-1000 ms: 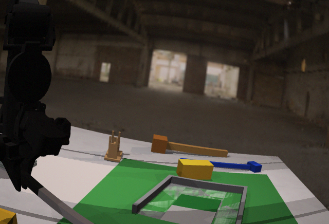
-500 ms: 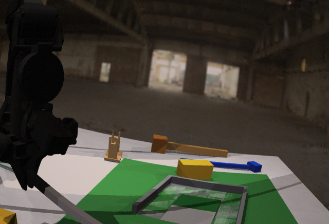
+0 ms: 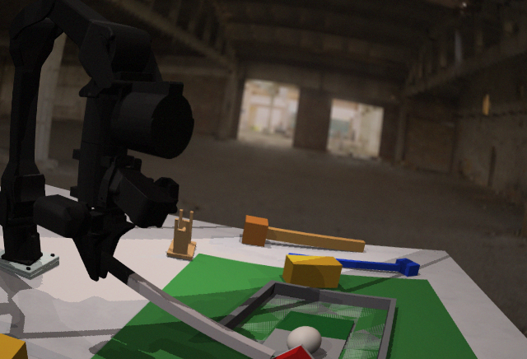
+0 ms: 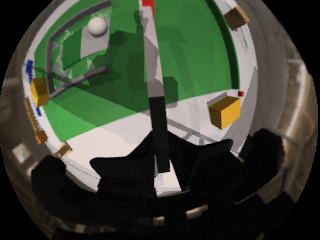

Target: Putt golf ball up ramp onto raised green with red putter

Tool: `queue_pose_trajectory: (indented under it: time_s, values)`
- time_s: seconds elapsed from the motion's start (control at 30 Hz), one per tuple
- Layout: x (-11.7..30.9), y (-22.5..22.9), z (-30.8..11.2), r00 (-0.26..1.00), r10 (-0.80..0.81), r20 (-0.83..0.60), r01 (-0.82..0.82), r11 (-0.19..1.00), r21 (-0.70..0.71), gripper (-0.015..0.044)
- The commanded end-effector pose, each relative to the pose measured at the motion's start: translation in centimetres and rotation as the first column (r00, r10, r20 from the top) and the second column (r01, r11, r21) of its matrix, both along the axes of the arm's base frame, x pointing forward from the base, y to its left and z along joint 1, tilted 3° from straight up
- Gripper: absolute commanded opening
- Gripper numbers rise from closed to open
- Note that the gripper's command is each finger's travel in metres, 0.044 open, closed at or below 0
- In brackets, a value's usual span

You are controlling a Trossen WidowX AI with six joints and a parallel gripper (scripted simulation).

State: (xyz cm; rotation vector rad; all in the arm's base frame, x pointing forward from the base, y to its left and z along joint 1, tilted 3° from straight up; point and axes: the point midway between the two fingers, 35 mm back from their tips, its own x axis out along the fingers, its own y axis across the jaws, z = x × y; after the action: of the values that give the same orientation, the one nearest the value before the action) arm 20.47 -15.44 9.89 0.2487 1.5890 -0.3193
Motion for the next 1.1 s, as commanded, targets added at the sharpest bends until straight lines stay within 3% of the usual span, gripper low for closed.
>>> queue_pose_trajectory:
  time_s: [0.0, 0.37, 1.07]
  values:
    - [0.2, 0.2, 1.3, 1.000, -0.006, 0.008, 0.006, 1.000, -0.006, 0.0000]
    - [0.3, 0.5, 5.7, 1.000, -0.006, 0.008, 0.006, 1.000, -0.005, 0.0000]
    - [0.2, 0.4, 4.8, 1.000, -0.001, 0.003, 0.001, 1.000, -0.002, 0.0000]
